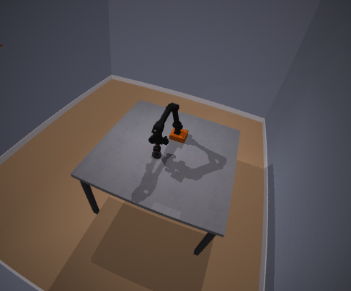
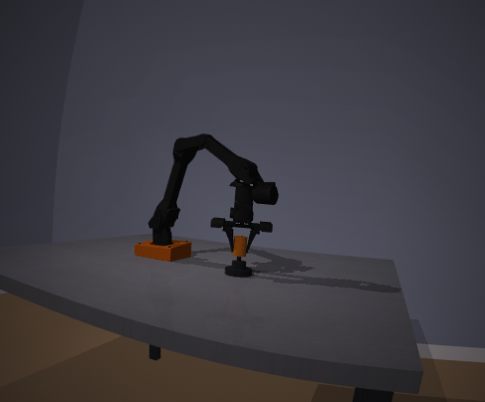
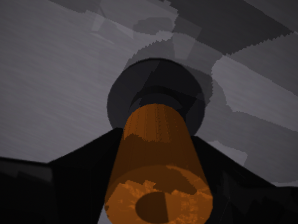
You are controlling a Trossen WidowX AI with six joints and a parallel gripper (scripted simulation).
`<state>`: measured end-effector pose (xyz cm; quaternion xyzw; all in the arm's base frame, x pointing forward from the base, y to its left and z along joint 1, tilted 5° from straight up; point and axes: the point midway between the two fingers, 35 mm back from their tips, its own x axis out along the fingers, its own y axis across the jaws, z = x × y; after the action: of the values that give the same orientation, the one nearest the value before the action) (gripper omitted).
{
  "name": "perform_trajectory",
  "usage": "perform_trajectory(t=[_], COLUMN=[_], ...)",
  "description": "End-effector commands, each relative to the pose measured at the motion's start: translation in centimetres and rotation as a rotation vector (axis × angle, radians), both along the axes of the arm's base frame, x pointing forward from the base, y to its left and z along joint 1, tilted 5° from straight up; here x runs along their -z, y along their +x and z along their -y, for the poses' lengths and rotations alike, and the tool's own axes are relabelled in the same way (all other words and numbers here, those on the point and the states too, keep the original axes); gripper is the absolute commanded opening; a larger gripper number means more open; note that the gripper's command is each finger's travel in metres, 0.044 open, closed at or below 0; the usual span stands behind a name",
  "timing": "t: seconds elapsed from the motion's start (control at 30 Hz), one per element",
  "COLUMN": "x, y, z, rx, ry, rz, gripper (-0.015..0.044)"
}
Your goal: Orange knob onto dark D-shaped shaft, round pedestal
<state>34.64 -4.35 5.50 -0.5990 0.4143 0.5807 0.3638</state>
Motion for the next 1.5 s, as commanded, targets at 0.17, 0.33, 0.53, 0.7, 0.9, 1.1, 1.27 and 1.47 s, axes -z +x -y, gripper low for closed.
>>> perform_trajectory(t=[0.17, 0.33, 0.53, 0.7, 0.9, 1.1, 1.27, 1.47], x=[-0.54, -0.42, -0.57, 0.08, 0.06, -0.15, -0.41, -0.54], y=[0.23, 0.48, 0.75, 0.73, 0.76, 0.76, 0.67, 0.36], z=[0.09, 0.12, 0.14, 0.2, 0.2, 0.18, 0.15, 0.08], rx=[-0.056, -0.056, -0.056, -0.056, -0.056, -0.056, -0.068, -0.108], ry=[-0.004, -0.004, -0.004, -0.004, -0.004, -0.004, -0.004, -0.003], rz=[0.004, 0.004, 0.004, 0.004, 0.004, 0.004, 0.003, 0.0], gripper=[0.0, 0.0, 0.0, 0.0, 0.0, 0.0, 0.0, 0.0])
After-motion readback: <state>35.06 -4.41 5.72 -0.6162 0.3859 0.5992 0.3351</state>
